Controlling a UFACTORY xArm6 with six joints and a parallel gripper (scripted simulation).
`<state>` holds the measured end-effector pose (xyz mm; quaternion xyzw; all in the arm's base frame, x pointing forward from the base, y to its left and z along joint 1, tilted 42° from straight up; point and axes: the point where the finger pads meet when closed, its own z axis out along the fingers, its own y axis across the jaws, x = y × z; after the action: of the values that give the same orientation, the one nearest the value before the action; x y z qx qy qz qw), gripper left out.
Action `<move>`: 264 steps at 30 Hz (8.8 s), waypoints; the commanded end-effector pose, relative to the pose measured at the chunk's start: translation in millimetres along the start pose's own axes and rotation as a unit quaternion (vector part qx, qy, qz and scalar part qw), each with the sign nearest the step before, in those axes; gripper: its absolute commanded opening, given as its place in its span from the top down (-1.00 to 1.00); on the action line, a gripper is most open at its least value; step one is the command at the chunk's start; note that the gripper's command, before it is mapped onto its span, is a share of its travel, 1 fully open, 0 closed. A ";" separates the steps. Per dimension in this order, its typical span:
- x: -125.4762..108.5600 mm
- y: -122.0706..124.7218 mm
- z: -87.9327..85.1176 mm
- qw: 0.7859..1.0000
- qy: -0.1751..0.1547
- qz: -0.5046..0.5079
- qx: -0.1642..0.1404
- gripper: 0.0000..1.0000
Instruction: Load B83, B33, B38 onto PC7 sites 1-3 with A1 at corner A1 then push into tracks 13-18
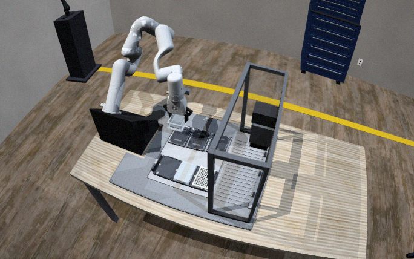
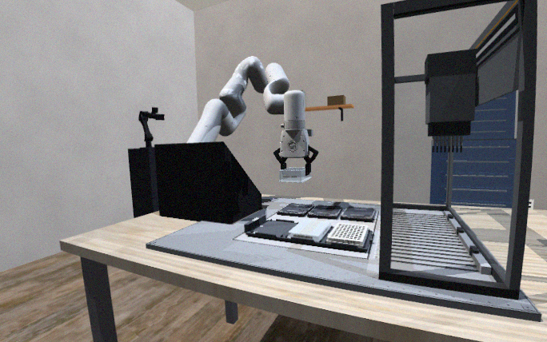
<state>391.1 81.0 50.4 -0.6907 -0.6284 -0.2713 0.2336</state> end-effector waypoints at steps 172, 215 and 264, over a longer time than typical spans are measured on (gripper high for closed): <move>-234.1 20.2 79.3 1.000 -0.001 0.013 -0.001 1.00; -234.1 20.2 99.4 1.000 -0.001 0.013 -0.001 1.00; -234.1 20.2 103.9 1.000 -0.001 0.013 -0.001 -1.00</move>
<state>403.6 -24.2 -183.6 -0.6987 -0.6193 -0.2683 0.2372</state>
